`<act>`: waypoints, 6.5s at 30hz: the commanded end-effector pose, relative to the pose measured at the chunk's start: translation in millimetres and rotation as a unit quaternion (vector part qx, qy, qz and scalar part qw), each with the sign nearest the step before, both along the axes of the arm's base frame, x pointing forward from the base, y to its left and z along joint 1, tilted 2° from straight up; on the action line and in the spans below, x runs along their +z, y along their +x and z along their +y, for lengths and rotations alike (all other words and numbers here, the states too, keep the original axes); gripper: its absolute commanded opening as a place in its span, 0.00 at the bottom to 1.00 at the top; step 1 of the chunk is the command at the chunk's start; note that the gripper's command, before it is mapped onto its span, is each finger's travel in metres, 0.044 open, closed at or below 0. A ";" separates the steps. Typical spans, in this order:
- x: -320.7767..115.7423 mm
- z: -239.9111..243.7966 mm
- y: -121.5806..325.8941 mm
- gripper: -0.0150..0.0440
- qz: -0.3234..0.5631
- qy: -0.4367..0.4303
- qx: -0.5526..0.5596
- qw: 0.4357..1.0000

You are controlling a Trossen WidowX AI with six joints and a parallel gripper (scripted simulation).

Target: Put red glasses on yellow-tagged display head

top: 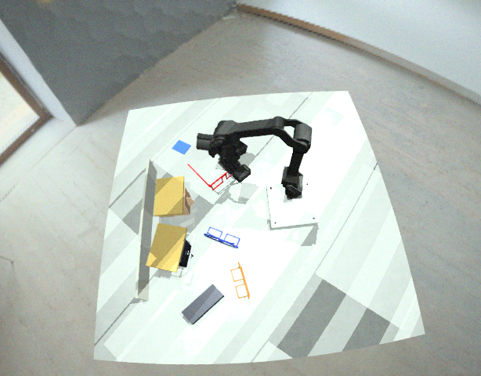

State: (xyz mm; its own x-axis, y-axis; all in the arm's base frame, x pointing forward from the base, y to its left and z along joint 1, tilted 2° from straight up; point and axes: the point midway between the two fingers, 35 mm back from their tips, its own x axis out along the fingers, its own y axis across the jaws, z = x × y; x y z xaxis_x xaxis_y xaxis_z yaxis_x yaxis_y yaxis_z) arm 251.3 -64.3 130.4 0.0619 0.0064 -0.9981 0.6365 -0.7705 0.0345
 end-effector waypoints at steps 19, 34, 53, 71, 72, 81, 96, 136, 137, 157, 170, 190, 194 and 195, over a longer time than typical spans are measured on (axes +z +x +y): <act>-17.7 0.6 2.8 0.25 0.000 -0.003 -0.004 1.000; -31.0 0.2 5.1 0.25 -0.001 -0.003 -0.004 1.000; -47.8 0.0 6.9 0.25 -0.001 -0.003 -0.004 1.000; -63.5 0.1 7.5 0.25 0.000 -0.003 -0.004 1.000; -64.3 0.1 7.5 0.25 0.000 -0.003 -0.004 1.000; -72.1 0.3 7.4 0.25 0.000 -0.003 -0.004 1.000; -84.9 0.7 6.8 0.25 0.000 -0.003 -0.004 1.000; -96.1 -0.8 7.7 0.44 -0.002 -0.001 -0.003 1.000; -95.7 -1.3 8.0 0.44 -0.002 -0.001 -0.003 1.000; -53.5 -1.0 4.6 0.44 0.000 -0.003 -0.004 1.000; -47.8 0.1 4.0 0.59 -0.004 -0.001 -0.003 1.000; -48.9 -2.4 5.2 0.49 0.000 -0.003 -0.002 1.000; -55.5 -2.5 6.2 0.49 0.000 -0.003 -0.002 1.000; -57.2 -2.5 6.4 0.49 0.000 -0.003 -0.002 1.000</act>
